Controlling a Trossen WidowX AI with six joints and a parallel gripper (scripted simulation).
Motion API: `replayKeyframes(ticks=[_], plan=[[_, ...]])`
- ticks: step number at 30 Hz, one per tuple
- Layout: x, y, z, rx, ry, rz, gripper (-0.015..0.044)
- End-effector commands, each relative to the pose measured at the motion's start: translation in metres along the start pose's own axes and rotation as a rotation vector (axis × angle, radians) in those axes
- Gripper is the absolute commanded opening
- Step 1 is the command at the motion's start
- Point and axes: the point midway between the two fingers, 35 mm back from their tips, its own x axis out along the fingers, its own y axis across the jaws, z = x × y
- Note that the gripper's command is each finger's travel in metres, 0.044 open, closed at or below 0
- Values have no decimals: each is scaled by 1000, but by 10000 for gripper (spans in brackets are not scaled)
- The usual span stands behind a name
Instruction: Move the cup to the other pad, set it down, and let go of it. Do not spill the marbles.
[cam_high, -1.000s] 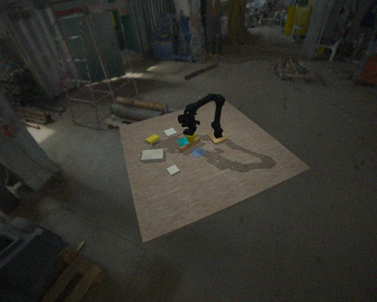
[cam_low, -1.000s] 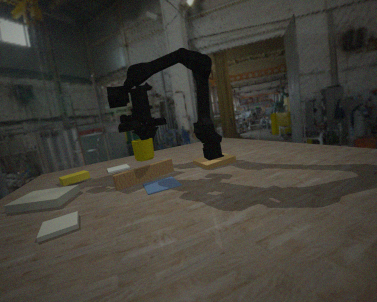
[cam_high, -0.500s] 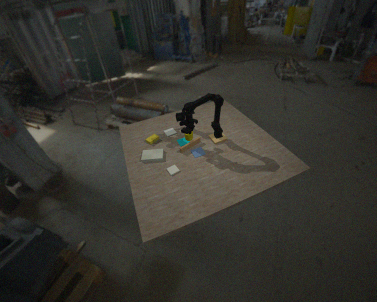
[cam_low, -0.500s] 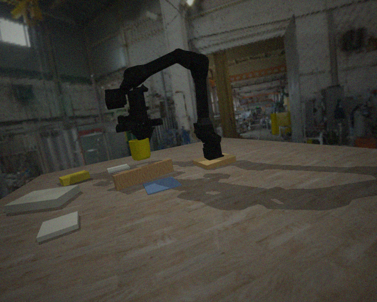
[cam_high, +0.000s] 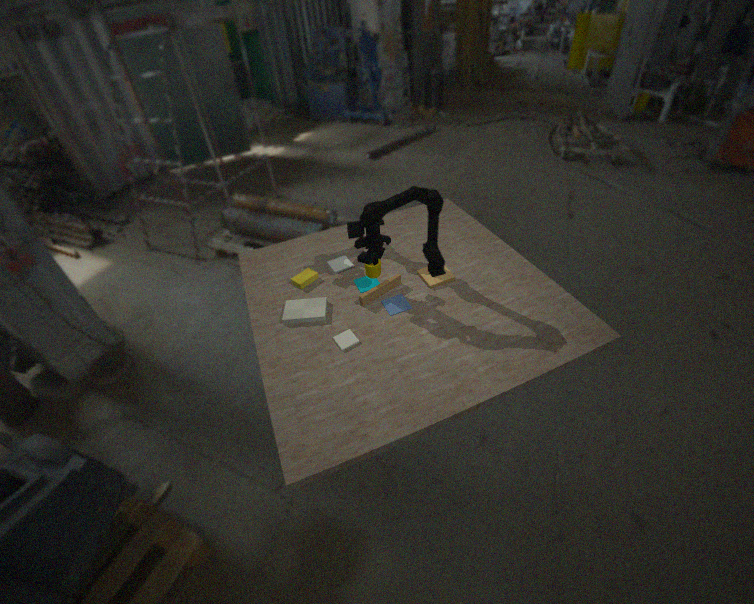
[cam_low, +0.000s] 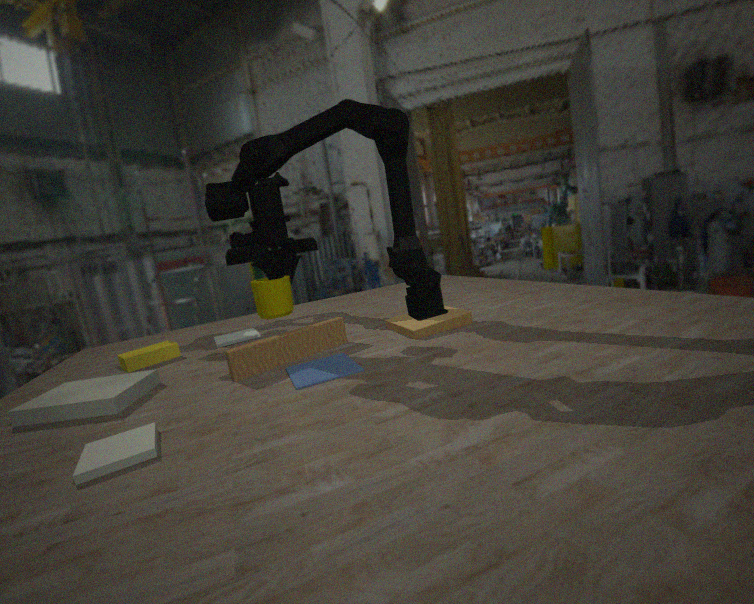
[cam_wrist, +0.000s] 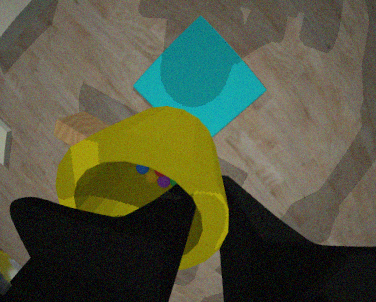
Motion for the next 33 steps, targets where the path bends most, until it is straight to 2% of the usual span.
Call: replayKeyframes(ticks=[1, 15, 33], plan=[[-2, -1, 9, -4, -2, 6, 0], [-4, -13, 41, -4, -6, 5, 0], [14, -13, 42, -4, -6, 5, 0]])
